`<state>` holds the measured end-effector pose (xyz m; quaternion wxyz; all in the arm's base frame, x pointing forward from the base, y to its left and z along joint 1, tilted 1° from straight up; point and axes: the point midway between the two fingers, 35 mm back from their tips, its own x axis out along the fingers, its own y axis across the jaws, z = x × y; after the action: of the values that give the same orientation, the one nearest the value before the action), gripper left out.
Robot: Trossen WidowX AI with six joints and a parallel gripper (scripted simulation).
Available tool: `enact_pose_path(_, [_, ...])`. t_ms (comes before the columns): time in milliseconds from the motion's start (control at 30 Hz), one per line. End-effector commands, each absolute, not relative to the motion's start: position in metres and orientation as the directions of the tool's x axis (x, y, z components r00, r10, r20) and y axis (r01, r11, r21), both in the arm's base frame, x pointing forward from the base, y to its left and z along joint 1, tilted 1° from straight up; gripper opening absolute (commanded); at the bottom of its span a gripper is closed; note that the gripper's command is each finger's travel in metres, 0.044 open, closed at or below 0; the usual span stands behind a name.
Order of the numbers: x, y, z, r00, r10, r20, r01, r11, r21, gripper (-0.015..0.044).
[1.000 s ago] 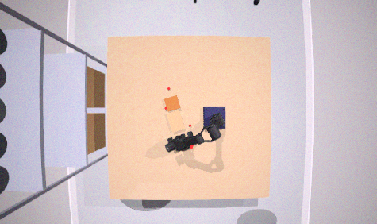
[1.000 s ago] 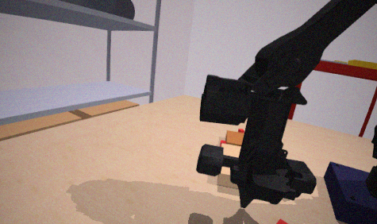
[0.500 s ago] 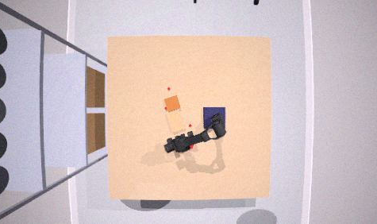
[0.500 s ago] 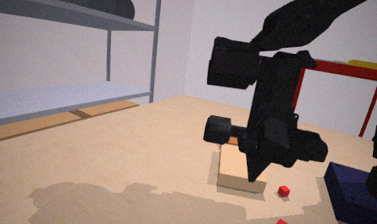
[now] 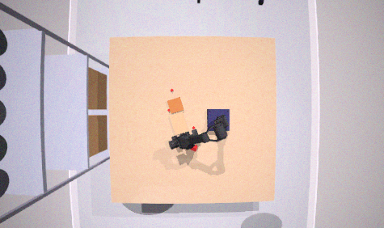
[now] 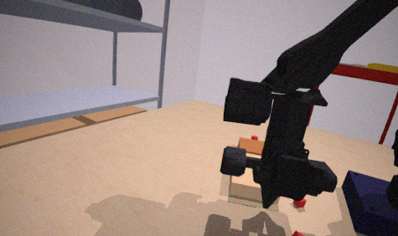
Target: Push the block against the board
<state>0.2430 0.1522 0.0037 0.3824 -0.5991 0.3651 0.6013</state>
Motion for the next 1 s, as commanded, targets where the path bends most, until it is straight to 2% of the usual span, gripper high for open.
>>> enact_pose_path(0, [0.245, 0.151, -0.001, 0.020, 0.024, -1.000, -0.895, -0.445, -0.028, 0.0000])
enact_pose_path(967, [0.261, 0.125, -0.001, 0.021, 0.022, -1.000, -0.895, -0.445, -0.028, 0.0000])
